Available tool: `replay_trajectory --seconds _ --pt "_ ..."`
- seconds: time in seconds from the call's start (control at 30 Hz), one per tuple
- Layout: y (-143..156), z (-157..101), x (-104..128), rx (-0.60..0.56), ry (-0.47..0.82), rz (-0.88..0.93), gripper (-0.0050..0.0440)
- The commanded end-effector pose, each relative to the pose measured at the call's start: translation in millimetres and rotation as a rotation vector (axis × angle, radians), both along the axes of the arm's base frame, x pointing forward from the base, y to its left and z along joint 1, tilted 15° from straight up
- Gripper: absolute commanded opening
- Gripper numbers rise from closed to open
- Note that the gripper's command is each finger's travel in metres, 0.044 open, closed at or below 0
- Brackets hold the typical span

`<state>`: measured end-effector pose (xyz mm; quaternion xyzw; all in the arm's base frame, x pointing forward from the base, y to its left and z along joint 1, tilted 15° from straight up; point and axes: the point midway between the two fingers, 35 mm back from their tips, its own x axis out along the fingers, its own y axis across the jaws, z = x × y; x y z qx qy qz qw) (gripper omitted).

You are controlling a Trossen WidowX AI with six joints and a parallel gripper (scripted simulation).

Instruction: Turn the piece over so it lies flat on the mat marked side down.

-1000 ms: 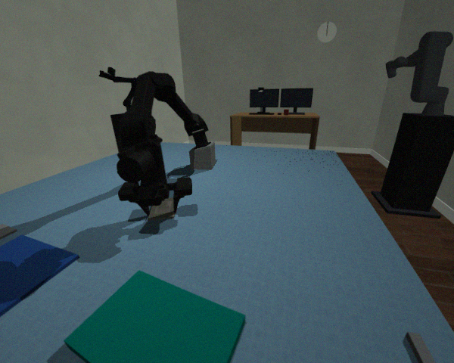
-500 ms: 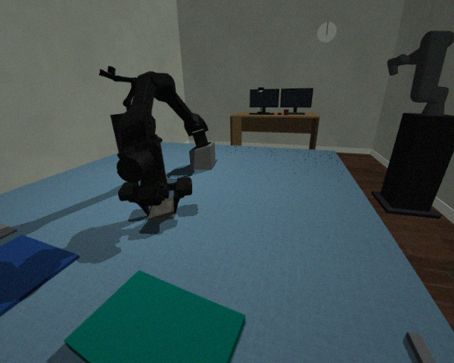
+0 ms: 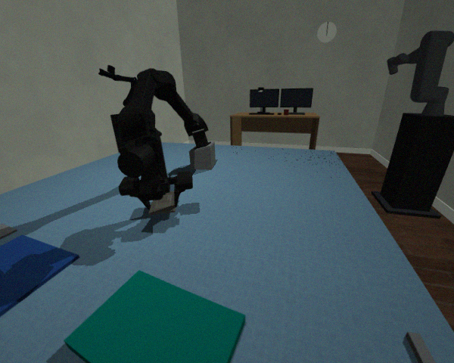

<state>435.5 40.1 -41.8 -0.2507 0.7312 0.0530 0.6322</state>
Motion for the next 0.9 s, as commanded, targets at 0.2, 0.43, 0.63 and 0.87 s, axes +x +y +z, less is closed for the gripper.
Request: replay_trajectory --seconds 0.2,0.43,0.63,0.87 --pt "6 23 7 0.007 -0.038 0.001 0.0000" --pt "6 20 6 0.006 -0.031 0.002 0.0000" --pt "6 23 7 0.007 -0.038 0.001 0.0000" --pt "9 42 5 0.008 -0.051 -0.073 0.0000"
